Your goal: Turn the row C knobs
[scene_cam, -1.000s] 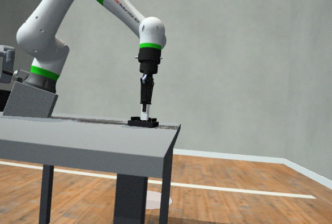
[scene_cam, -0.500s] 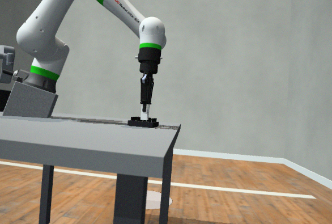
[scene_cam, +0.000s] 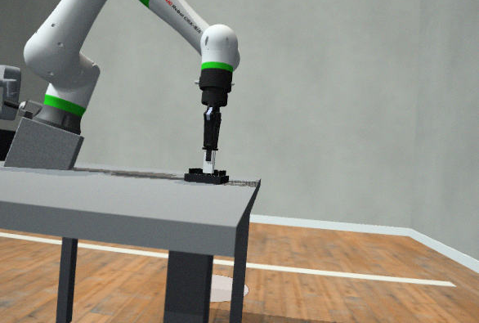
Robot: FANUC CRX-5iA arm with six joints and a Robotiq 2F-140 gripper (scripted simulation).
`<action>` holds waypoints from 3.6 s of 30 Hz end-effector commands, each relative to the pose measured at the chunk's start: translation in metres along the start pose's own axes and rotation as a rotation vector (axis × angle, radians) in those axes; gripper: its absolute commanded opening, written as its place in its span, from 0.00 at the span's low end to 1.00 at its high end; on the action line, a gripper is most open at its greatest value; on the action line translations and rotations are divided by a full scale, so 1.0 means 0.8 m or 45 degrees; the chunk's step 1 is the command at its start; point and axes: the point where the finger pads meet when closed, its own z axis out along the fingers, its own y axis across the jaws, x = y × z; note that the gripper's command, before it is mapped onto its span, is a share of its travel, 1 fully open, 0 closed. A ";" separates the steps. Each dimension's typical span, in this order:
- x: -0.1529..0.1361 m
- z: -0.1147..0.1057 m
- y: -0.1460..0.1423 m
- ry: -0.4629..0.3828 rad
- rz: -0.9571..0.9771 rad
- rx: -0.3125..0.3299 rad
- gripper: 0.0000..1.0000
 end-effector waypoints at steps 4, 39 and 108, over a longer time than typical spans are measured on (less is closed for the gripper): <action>0.000 0.000 0.000 0.000 -0.079 0.000 0.05; 0.000 0.000 0.000 0.001 -0.961 0.000 0.05; 0.000 0.000 0.000 0.001 -1.926 0.000 0.05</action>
